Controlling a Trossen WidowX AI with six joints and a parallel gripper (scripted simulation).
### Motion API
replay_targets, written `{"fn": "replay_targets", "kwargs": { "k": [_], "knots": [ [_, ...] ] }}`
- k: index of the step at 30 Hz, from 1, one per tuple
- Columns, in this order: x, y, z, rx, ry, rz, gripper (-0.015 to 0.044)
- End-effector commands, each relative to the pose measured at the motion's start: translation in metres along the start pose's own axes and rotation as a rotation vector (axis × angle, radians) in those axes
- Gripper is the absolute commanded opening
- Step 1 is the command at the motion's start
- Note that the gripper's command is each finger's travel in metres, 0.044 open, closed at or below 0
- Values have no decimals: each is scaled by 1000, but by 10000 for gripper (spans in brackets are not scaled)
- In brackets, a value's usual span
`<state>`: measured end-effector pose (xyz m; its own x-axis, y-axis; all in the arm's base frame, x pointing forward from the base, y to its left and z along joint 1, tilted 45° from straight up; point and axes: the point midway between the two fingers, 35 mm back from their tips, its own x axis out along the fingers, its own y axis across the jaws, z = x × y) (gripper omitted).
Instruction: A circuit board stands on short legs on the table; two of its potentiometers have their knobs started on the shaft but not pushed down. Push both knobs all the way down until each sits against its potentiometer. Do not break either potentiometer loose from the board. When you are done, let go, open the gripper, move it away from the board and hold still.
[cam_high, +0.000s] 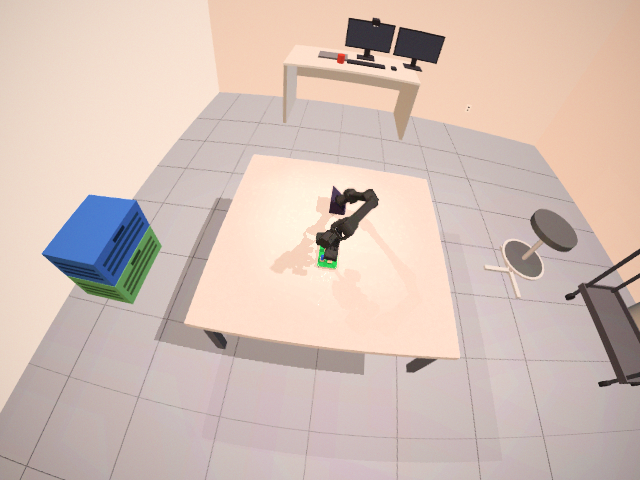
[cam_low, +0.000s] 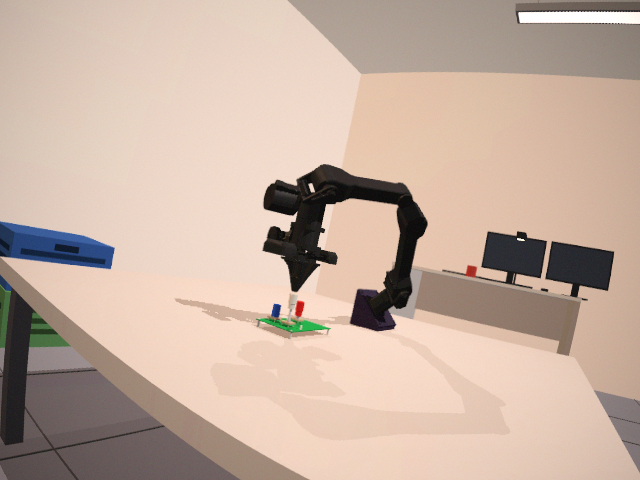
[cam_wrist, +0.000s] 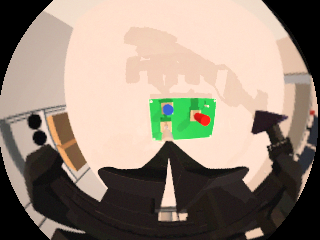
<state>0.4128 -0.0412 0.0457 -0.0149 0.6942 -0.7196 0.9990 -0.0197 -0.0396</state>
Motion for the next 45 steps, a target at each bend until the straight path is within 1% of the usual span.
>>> {"fn": "replay_targets", "kwargs": {
  "k": [1,36,45],
  "knots": [
    [0,1,-1,1,2,7,0],
    [4,1,-1,1,3,7,0],
    [12,1,-1,1,3,7,0]
  ]
}}
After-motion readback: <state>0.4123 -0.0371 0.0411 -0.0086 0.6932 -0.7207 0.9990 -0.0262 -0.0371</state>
